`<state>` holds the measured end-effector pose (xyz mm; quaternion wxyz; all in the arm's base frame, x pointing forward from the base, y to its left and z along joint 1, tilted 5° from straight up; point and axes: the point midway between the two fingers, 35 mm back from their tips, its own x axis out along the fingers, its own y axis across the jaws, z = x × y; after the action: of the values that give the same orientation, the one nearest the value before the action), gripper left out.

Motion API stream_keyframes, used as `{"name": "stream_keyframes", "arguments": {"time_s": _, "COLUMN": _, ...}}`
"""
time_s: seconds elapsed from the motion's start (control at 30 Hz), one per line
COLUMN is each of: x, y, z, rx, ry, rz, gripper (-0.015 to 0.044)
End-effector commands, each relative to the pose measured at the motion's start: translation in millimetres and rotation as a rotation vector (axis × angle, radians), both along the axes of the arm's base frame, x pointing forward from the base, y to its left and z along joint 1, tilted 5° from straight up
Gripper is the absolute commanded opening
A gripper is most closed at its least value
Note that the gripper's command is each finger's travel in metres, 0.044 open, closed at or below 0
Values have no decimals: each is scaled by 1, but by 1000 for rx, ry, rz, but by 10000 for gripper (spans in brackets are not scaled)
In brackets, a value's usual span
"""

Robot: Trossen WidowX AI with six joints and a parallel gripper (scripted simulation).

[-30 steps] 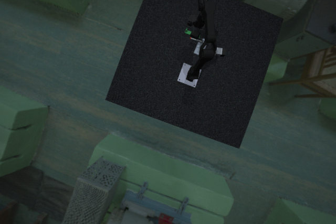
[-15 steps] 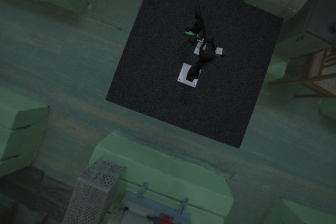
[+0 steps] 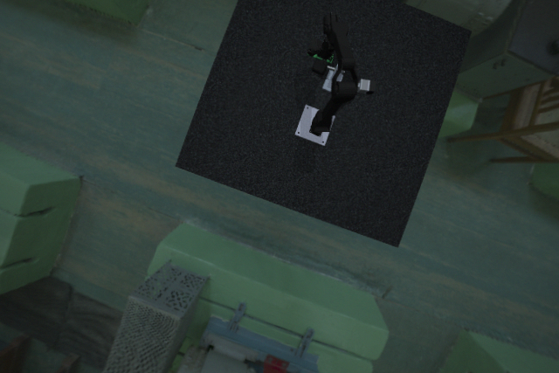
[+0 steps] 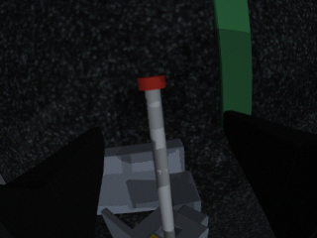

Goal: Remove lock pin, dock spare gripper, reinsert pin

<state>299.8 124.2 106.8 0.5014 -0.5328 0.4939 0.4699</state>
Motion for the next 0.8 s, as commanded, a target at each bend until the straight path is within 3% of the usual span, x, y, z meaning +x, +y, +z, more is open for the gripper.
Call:
{"name": "stream_keyframes", "arguments": {"time_s": 0.0, "x": -1, "y": -2, "z": -8, "rx": -7, "ry": 4, "rz": 4, "gripper": 300}}
{"name": "stream_keyframes", "arguments": {"time_s": 0.7, "x": -1, "y": -4, "z": -34, "rx": -7, "ry": 4, "rz": 4, "gripper": 300}}
{"name": "stream_keyframes", "arguments": {"time_s": 0.77, "x": -1, "y": -4, "z": -34, "rx": -7, "ry": 4, "rz": 4, "gripper": 247}}
